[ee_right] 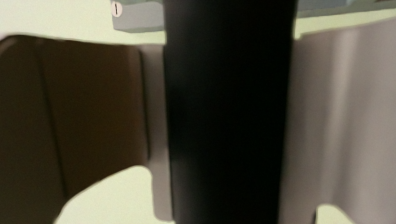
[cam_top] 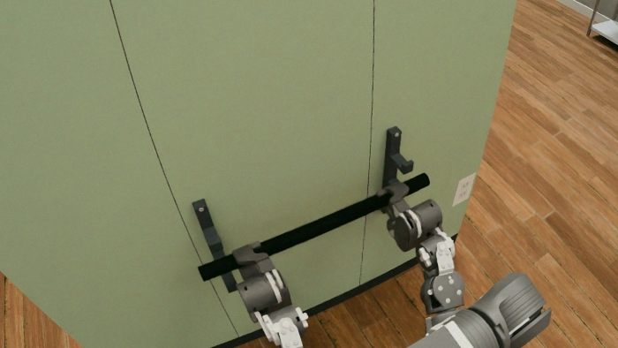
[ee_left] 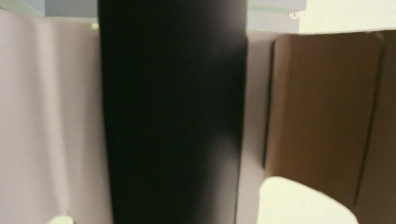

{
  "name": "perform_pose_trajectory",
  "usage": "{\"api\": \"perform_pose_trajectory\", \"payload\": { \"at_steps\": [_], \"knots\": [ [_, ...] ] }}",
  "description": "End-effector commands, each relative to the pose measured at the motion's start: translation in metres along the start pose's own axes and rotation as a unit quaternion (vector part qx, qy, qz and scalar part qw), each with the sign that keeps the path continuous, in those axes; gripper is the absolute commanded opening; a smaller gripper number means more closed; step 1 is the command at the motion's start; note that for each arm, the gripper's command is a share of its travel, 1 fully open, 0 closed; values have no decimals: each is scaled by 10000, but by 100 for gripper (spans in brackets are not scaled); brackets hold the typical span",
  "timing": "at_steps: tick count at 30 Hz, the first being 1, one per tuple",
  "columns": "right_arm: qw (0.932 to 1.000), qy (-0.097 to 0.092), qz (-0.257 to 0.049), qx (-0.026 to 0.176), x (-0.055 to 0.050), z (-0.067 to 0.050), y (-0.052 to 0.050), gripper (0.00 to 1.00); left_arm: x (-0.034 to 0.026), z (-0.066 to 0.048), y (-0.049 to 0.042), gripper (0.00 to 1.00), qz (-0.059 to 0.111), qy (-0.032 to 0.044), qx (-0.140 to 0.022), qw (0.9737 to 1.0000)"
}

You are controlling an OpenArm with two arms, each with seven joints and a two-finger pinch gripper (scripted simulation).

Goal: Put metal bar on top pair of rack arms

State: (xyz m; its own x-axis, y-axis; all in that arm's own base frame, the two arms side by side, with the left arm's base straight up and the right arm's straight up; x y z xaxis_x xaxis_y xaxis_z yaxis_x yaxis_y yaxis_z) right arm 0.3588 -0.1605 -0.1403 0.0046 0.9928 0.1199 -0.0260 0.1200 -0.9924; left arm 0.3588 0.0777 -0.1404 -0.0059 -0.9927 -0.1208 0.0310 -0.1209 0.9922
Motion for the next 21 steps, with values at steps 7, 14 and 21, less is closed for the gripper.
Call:
{"api": "perform_pose_trajectory", "payload": {
  "at_steps": [7,14,21],
  "knots": [
    [9998,-13,4,-174,4,79,-87,0,-14,79,98,0,-6,29,192,9998],
    [9998,-13,4,-174,7,98,-110,0,-17,99,121,0,-6,29,192,9998],
    [9998,-13,4,-174,14,99,-167,0,-24,101,179,0,-6,29,192,9998]
  ]
}}
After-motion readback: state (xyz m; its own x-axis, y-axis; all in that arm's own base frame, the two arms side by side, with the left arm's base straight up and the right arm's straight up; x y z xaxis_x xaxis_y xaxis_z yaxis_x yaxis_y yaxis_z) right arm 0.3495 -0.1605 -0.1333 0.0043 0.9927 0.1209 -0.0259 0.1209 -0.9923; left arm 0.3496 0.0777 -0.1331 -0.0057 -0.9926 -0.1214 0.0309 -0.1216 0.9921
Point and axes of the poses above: on each arm, the point where the finger pads meet when closed, its own z axis back along the fingers, its own y axis across the jaws, x = y × z, the point moved 2 cm from there along z, back along the fingers, and after that the axes turned 7 degrees about -z, right-handed, at the moved point
